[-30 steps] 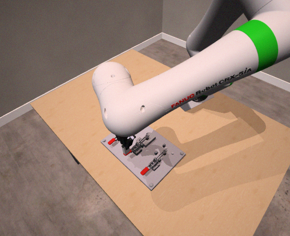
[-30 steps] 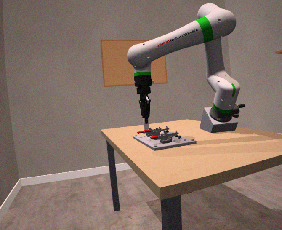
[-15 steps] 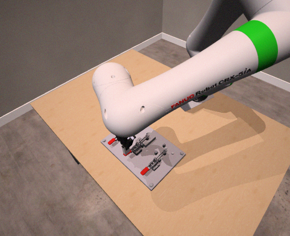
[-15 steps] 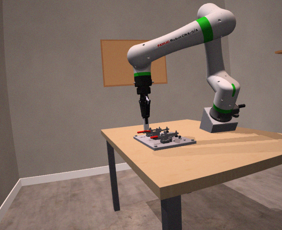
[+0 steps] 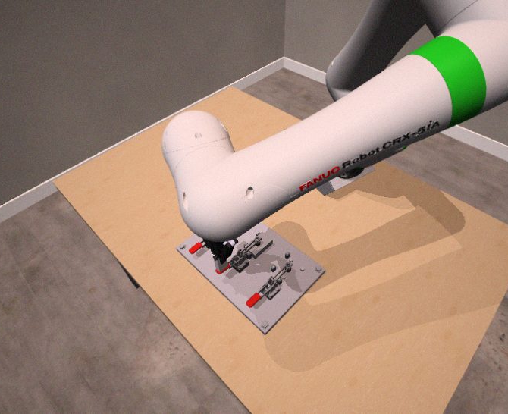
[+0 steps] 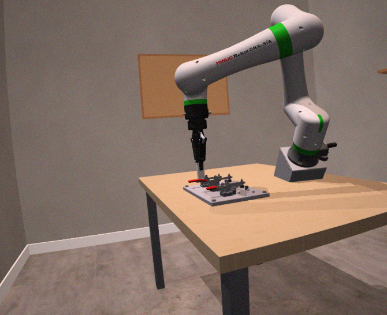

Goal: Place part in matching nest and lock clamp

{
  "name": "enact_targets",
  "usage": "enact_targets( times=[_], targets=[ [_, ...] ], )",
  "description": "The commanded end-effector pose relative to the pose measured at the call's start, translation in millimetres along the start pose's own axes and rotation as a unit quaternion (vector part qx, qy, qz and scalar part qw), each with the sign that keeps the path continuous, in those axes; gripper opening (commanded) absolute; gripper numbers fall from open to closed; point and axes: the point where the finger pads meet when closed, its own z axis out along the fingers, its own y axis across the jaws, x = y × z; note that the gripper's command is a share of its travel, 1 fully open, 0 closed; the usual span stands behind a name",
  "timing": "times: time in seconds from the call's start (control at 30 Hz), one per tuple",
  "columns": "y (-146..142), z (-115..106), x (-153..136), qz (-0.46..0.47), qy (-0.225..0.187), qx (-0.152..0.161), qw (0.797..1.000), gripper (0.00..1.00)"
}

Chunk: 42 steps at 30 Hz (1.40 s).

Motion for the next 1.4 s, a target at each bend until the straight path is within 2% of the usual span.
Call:
enact_targets(
  times=[0.0,1.37],
  targets=[
    [0.1,-0.2,0.1,0.000,0.000,0.000,1.000,0.00],
    [0.1,3.8,0.1,0.000,0.000,0.000,1.000,0.00]
  ],
)
